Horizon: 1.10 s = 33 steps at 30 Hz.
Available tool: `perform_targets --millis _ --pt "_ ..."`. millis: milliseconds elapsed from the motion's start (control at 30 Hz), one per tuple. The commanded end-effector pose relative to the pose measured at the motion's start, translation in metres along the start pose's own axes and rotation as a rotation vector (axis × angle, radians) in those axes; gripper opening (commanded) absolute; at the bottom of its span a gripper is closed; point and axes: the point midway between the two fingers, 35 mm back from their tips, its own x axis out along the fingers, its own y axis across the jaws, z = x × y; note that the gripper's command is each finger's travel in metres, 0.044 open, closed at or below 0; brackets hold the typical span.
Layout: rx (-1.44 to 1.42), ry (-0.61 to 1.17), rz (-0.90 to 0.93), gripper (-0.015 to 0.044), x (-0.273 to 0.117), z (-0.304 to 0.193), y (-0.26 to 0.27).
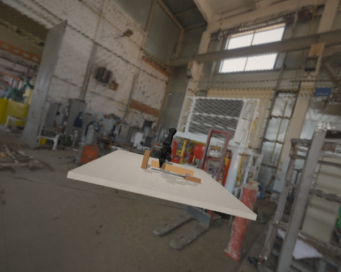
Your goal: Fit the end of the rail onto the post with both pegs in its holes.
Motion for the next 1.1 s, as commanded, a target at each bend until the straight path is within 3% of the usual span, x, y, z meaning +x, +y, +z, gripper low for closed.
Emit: perform_targets --millis 0,1067 --pt "-0.002 0.003 -0.009 0.0 -0.0025 -0.0021 -0.003" --pt "-0.002 0.003 -0.009 0.0 -0.0023 -0.0121 -0.0025"
